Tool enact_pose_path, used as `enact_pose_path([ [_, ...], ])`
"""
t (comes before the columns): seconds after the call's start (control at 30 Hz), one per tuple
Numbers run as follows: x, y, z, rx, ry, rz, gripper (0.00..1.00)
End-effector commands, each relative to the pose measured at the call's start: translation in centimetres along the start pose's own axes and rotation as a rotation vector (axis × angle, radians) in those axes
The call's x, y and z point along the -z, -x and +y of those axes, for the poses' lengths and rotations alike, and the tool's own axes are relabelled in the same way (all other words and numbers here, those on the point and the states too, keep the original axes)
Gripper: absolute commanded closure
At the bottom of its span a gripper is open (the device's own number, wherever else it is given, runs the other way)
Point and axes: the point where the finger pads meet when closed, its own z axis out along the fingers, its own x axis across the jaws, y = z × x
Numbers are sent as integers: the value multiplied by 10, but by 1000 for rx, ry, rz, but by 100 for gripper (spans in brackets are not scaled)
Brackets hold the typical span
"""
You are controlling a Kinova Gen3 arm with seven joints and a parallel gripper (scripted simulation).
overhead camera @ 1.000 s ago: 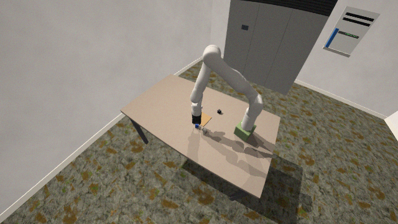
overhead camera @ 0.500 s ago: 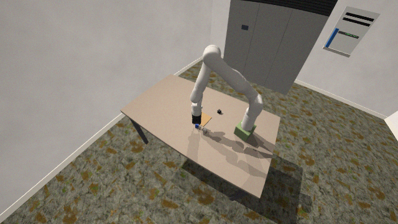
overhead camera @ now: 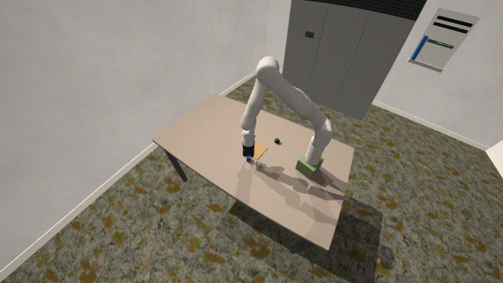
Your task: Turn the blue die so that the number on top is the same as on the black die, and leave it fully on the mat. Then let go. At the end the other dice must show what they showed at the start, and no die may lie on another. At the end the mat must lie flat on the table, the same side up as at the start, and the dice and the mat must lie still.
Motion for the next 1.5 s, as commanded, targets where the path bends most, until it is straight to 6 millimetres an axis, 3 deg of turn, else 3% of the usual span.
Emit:
enact_pose_path([
  [0.0,1,1,0,0,0,-2,13],
  [0.47,-11,1,0,0,0,-2,13],
  [0.87,-33,1,0,0,0,-2,13],
  [1.47,-35,1,0,0,0,-2,13],
])
